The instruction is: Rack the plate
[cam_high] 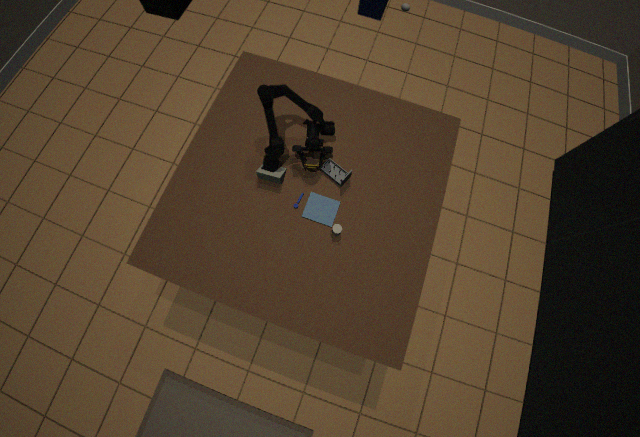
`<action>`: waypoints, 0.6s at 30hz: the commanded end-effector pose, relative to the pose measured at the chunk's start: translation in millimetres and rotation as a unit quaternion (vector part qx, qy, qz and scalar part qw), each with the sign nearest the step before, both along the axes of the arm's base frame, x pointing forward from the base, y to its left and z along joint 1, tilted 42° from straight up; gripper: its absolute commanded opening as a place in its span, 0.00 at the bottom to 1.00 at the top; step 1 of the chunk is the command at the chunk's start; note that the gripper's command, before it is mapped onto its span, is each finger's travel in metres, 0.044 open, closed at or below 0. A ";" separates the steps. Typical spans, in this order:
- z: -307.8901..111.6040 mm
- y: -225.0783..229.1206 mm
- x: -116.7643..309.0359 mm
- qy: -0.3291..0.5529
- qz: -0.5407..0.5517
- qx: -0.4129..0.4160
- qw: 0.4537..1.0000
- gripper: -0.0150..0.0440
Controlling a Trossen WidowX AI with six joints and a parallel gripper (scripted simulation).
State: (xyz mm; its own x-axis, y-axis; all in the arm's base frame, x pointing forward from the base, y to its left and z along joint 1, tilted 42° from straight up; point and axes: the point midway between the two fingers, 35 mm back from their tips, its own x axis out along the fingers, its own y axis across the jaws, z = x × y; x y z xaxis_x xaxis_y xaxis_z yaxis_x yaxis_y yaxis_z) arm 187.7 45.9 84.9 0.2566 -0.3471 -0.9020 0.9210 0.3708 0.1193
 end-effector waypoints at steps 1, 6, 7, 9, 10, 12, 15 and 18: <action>-0.1 0.8 0.8 -0.036 0.019 -0.023 0.999 0.25; 1.4 4.3 2.6 -0.080 0.043 -0.046 0.995 0.25; 1.9 5.0 3.0 -0.089 0.048 -0.050 0.994 0.25; 2.9 6.6 3.6 -0.108 0.057 -0.058 0.991 0.25; 3.5 7.5 3.9 -0.117 0.061 -0.062 0.989 0.25; 4.8 9.2 4.4 -0.136 0.070 -0.068 0.986 0.25; 7.0 12.0 5.0 -0.164 0.083 -0.077 0.980 0.25; 9.5 15.1 5.2 -0.193 0.096 -0.085 0.973 0.25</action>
State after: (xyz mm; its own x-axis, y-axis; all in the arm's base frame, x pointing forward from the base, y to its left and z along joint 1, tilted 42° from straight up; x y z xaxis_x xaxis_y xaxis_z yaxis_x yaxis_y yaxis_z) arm 193.1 59.6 92.3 0.5861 -0.3975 -0.7060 0.7674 0.5519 0.3264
